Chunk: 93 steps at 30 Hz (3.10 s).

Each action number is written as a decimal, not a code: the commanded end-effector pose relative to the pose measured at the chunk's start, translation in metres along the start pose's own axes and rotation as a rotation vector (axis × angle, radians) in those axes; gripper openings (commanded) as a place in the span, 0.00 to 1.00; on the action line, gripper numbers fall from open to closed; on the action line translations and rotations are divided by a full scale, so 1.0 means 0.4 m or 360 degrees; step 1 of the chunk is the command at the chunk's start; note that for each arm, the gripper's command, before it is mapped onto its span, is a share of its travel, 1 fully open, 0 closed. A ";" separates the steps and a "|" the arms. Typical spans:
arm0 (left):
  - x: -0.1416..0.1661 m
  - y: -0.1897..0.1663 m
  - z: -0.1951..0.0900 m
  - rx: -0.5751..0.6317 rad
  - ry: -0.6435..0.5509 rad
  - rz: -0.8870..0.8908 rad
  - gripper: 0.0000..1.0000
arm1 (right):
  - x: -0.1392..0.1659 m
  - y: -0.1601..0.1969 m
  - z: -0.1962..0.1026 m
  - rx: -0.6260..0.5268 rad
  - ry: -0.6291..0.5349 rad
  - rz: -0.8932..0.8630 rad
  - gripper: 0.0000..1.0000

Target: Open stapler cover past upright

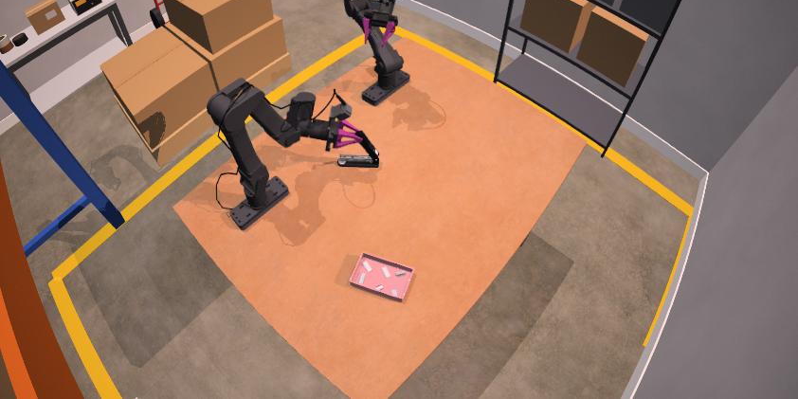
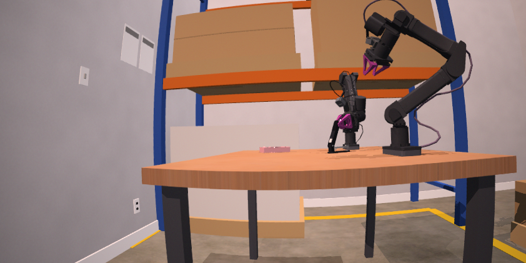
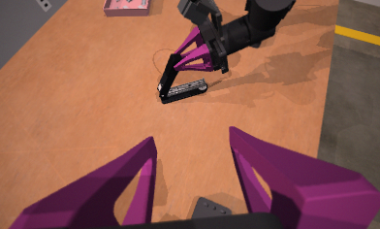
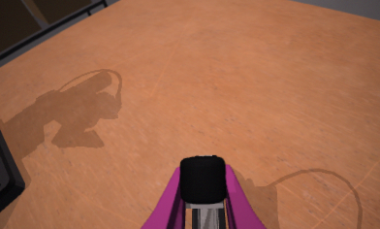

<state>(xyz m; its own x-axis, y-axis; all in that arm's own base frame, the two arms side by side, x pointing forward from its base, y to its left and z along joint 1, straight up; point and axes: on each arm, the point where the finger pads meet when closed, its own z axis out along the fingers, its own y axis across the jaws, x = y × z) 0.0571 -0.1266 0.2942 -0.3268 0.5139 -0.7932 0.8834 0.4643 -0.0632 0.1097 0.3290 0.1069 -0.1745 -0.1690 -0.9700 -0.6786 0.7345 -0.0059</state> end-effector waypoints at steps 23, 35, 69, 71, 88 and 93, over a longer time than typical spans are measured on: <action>-0.012 -0.020 -0.017 0.0019 -0.0033 0.0021 0.55 | -0.065 0.004 0.038 -0.0012 0.0228 0.0058 0.17; -0.012 -0.020 -0.017 0.0019 -0.0033 0.0021 0.55 | -0.075 0.003 0.070 -0.0016 0.0447 0.0049 0.17; -0.012 -0.020 -0.017 0.0019 -0.0033 0.0021 0.55 | -0.091 0.000 0.170 -0.0040 0.1093 0.0024 0.17; -0.012 -0.020 -0.017 0.0019 -0.0033 0.0021 0.55 | -0.091 0.000 0.177 -0.0041 0.1135 0.0025 0.17; -0.012 -0.020 -0.017 0.0019 -0.0033 0.0021 0.55 | -0.090 0.004 0.195 -0.0049 0.1250 0.0028 0.17; -0.012 -0.020 -0.017 0.0019 -0.0033 0.0021 0.55 | -0.095 0.002 0.195 -0.0044 0.1246 0.0028 0.44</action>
<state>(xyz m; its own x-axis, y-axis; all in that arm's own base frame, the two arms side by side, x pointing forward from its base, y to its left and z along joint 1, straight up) 0.0571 -0.1266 0.2942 -0.3268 0.5139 -0.7932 0.8834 0.4643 -0.0632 0.1687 0.3806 0.1123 -0.6316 -0.5913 -0.5015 -0.6877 0.7259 0.0102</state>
